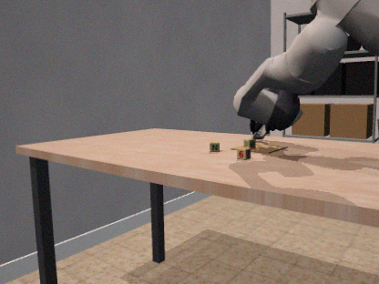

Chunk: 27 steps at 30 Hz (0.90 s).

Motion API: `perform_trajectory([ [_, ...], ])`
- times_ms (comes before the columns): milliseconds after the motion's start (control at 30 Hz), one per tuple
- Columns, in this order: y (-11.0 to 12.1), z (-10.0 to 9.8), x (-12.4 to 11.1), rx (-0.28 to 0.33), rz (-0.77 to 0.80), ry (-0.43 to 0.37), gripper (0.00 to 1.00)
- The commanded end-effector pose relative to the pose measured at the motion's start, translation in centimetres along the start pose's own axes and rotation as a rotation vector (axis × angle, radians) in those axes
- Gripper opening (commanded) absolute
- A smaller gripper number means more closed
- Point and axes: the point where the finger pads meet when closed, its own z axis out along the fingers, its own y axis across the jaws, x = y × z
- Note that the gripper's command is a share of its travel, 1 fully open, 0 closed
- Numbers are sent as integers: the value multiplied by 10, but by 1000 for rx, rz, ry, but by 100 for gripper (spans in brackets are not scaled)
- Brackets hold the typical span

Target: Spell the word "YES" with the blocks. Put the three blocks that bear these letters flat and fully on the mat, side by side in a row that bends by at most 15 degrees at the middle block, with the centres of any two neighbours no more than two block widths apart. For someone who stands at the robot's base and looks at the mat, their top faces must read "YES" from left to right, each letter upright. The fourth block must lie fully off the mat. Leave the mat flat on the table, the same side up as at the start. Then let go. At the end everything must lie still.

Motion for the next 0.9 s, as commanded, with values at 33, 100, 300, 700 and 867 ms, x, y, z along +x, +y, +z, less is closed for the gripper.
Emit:
perform_trajectory([
  [33, -2, 1, 0, 3, -2, -2, 18],
  [100, -2, 1, 0, 3, -2, -2, 18],
  [300, -2, 1, 0, 3, -2, -2, 23],
  [700, -2, 1, 0, 3, -2, -2, 28],
  [867, -2, 1, 0, 3, -2, -2, 28],
])
